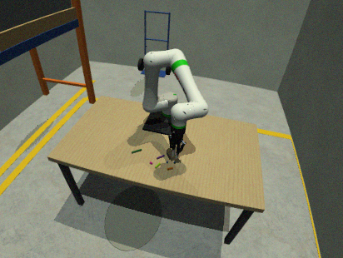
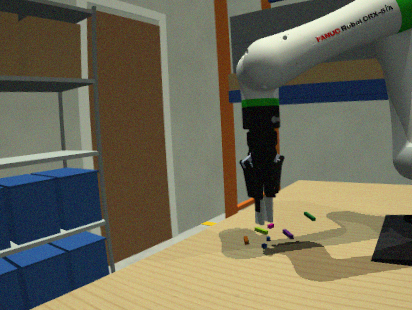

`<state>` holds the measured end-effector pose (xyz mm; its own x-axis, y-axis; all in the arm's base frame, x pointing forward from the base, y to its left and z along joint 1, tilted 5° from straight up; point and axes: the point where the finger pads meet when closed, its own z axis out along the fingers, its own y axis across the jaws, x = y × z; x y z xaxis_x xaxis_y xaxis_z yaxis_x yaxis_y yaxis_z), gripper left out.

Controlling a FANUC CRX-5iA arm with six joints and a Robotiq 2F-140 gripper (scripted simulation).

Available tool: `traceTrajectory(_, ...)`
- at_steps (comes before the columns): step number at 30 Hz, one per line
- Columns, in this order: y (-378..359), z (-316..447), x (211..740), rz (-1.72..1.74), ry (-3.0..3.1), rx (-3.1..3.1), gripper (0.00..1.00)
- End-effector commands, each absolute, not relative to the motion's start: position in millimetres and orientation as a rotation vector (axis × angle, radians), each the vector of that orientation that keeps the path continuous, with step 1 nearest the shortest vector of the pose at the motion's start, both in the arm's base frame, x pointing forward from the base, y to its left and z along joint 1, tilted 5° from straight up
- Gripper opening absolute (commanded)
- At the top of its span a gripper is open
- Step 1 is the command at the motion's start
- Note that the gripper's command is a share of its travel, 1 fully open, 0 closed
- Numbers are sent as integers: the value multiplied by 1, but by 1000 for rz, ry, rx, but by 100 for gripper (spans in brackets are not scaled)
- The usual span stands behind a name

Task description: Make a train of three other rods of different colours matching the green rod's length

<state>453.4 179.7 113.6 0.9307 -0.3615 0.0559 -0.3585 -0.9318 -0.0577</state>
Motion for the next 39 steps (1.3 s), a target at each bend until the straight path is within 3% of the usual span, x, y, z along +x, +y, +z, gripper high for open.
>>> traceTrajectory(1,180,113,454,-102,567,-3041,15)
traceTrajectory(39,181,71,457,-102,567,-3041,15)
